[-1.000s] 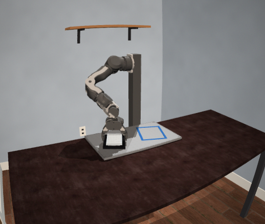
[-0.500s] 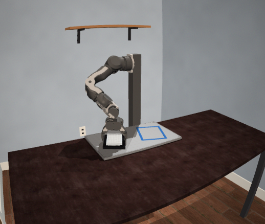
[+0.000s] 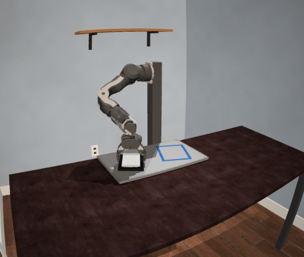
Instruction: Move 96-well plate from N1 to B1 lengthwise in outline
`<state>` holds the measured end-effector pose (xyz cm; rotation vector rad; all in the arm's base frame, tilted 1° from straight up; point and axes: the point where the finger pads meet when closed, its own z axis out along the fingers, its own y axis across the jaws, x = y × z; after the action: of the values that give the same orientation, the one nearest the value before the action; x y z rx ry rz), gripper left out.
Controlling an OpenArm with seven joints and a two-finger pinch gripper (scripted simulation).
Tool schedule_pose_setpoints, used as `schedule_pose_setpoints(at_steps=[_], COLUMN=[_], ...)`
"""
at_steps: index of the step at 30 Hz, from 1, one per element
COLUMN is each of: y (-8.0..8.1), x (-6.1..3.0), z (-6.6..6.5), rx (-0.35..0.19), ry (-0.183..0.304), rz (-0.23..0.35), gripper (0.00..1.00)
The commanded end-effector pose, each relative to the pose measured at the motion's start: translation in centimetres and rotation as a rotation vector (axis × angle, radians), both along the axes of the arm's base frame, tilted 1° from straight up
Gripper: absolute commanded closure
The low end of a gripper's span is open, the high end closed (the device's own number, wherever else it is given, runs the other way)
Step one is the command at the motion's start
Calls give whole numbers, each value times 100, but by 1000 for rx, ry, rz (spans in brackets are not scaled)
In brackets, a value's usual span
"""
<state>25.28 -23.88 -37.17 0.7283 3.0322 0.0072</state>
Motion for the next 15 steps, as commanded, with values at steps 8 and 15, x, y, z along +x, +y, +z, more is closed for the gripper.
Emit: schedule_pose_setpoints(at_steps=[8,15], y=[-14,-14], x=[-40,-40], z=[-19,-19], rx=[-3,-3], ry=[5,5], rz=[0,0], gripper=[23,23])
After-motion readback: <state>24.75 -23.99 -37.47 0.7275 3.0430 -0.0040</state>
